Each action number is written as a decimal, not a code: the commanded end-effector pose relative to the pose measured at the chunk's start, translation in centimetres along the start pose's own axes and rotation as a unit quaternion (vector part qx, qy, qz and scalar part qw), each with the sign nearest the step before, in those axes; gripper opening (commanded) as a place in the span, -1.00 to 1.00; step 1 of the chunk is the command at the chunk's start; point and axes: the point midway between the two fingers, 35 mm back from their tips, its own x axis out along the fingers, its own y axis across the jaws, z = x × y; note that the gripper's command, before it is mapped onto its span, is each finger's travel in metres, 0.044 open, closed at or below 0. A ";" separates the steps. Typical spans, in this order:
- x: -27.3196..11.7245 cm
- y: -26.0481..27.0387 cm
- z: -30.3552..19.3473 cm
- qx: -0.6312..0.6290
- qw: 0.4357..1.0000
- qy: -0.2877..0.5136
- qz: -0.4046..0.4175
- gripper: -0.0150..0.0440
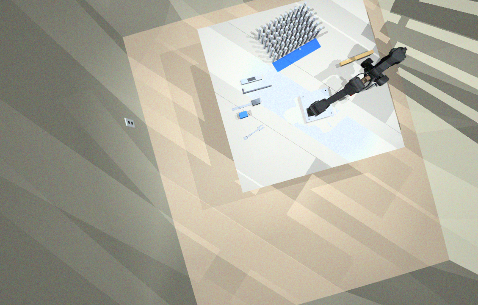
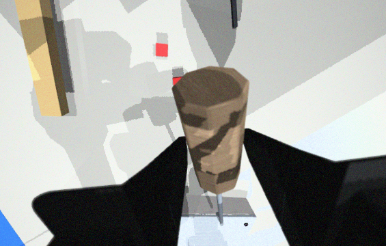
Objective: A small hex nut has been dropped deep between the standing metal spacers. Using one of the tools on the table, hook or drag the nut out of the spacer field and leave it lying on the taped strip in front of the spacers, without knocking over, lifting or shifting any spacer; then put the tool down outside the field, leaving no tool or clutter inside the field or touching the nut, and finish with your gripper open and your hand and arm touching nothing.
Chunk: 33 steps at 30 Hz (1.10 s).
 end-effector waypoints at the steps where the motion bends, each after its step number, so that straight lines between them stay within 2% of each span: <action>1: 0.0 -2.1 0.6 -0.057 0.998 0.000 -0.024 -0.49; 13: 0.2 -7.6 1.5 -0.217 0.973 0.024 -0.080 -0.49; 26: 0.3 -13.7 1.5 -0.381 0.913 0.082 -0.125 -0.49; 33: 0.3 -14.4 1.5 -0.399 0.904 0.090 -0.128 -0.49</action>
